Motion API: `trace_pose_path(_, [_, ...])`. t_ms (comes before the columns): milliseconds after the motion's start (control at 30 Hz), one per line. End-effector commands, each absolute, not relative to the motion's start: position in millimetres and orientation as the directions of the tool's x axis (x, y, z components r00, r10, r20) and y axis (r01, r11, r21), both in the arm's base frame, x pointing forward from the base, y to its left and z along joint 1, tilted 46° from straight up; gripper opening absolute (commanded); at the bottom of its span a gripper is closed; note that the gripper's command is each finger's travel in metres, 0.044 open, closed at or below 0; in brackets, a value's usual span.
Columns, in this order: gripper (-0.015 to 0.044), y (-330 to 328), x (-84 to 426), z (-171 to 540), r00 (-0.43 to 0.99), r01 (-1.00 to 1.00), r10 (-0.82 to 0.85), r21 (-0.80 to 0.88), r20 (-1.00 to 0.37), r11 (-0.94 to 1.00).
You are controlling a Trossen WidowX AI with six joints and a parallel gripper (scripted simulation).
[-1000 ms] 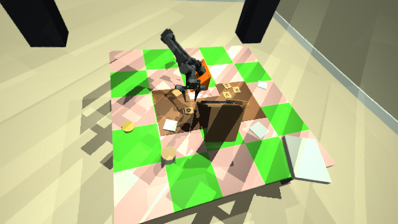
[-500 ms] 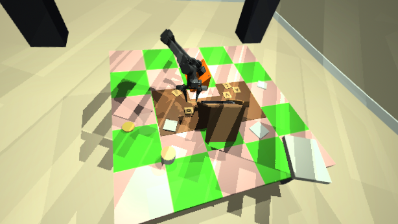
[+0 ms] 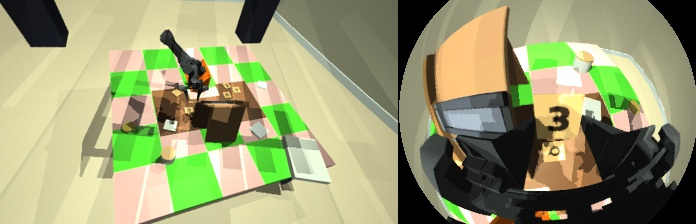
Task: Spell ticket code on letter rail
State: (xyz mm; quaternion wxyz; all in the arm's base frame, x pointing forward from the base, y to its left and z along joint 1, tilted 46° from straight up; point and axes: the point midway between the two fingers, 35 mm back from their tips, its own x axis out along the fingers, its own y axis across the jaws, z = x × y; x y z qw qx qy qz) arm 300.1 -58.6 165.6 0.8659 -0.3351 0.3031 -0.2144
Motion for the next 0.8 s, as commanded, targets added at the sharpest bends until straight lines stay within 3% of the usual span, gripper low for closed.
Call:
trace_pose_path(0, [0.0,-57.0,300.6,162.0,0.721,0.168,-0.576,-0.71,-0.385,0.684])
trace_pose_path(767, [0.0,-49.0,302.5,153.7,0.721,0.168,-0.576,-0.71,-0.385,0.684])
